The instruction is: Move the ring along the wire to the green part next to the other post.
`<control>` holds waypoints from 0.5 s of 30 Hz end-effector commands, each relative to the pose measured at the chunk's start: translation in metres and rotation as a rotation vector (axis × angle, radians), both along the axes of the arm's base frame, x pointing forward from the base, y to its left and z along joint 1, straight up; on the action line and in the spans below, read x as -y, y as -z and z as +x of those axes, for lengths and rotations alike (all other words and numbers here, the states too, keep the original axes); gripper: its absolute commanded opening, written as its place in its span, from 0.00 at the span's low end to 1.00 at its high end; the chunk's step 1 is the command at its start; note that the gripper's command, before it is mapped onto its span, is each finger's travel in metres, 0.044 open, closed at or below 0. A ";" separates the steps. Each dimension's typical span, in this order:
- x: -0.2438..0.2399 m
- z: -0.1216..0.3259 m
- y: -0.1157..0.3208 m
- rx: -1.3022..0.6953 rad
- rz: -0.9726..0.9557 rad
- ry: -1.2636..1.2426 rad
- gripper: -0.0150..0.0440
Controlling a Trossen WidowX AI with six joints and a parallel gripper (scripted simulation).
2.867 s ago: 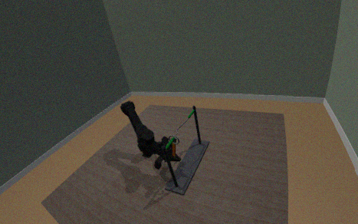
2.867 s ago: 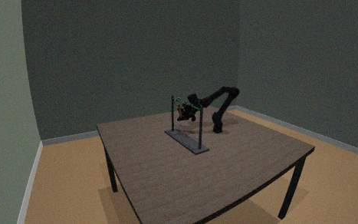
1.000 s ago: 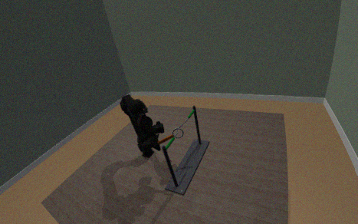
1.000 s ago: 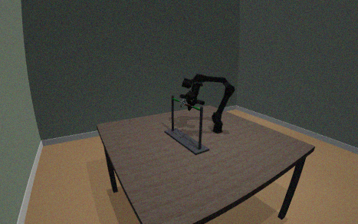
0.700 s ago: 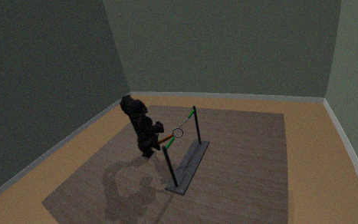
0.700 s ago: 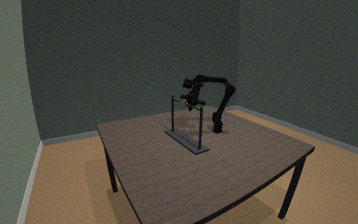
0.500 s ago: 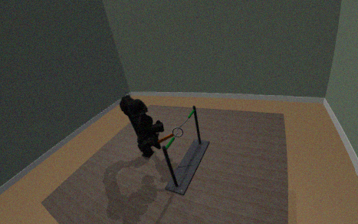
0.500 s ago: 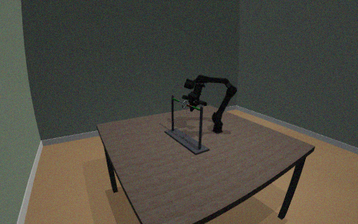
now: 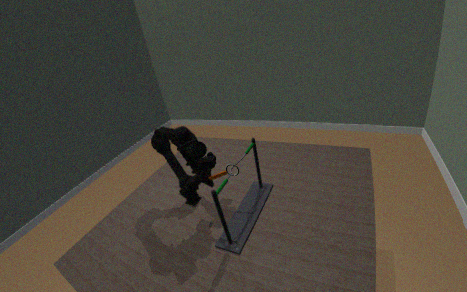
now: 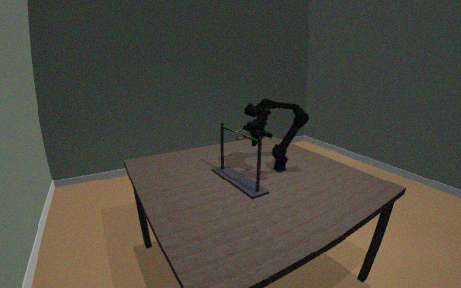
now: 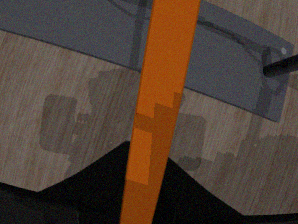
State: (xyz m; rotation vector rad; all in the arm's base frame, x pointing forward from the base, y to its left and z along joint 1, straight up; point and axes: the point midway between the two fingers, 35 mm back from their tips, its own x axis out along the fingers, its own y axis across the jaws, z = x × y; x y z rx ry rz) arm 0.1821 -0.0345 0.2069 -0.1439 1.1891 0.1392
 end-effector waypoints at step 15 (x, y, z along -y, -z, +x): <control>-0.055 0.000 0.000 0.023 0.135 0.297 0.00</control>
